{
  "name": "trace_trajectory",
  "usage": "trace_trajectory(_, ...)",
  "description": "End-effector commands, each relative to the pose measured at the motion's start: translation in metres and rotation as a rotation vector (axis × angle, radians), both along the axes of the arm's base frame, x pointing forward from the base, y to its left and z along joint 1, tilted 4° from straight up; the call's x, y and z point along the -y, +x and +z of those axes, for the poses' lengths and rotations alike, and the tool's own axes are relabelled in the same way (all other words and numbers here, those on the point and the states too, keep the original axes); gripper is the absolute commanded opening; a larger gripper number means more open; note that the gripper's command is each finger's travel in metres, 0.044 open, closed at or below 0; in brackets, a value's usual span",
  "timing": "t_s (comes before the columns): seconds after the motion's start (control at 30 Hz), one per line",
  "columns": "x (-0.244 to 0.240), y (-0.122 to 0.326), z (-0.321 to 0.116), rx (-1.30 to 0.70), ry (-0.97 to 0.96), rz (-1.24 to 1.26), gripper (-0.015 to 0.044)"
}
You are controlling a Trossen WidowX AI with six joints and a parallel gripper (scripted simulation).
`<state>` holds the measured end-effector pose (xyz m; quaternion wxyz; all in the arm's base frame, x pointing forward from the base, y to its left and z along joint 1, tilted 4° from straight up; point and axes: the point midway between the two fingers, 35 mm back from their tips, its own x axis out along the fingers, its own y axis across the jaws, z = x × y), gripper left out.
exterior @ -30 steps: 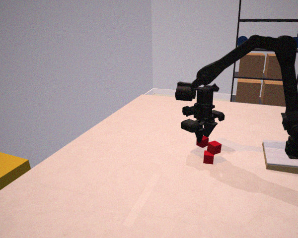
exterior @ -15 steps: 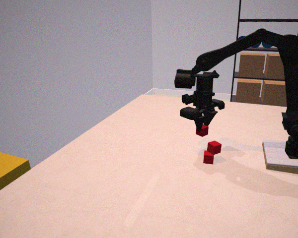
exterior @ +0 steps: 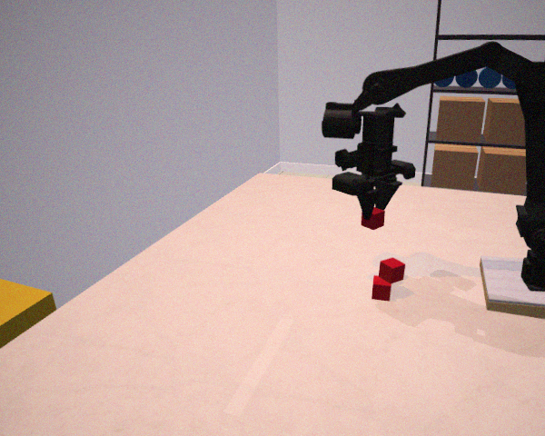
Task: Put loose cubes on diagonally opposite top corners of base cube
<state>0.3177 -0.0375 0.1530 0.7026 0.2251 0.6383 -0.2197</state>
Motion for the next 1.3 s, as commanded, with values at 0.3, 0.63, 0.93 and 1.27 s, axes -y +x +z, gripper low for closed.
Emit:
trace_trajectory(0.3,-0.028,-0.001,0.002,-0.004,-0.027,0.352,0.0105)
trace_trajectory(0.63,-0.06,-0.003,-0.002,-0.011,-0.062,0.771,0.0105)
trace_trajectory(0.93,-0.089,-0.008,-0.006,-0.017,-0.094,1.149,0.0105)
trace_trajectory(1.27,-0.112,-0.014,-0.009,-0.021,-0.122,1.462,0.0105)
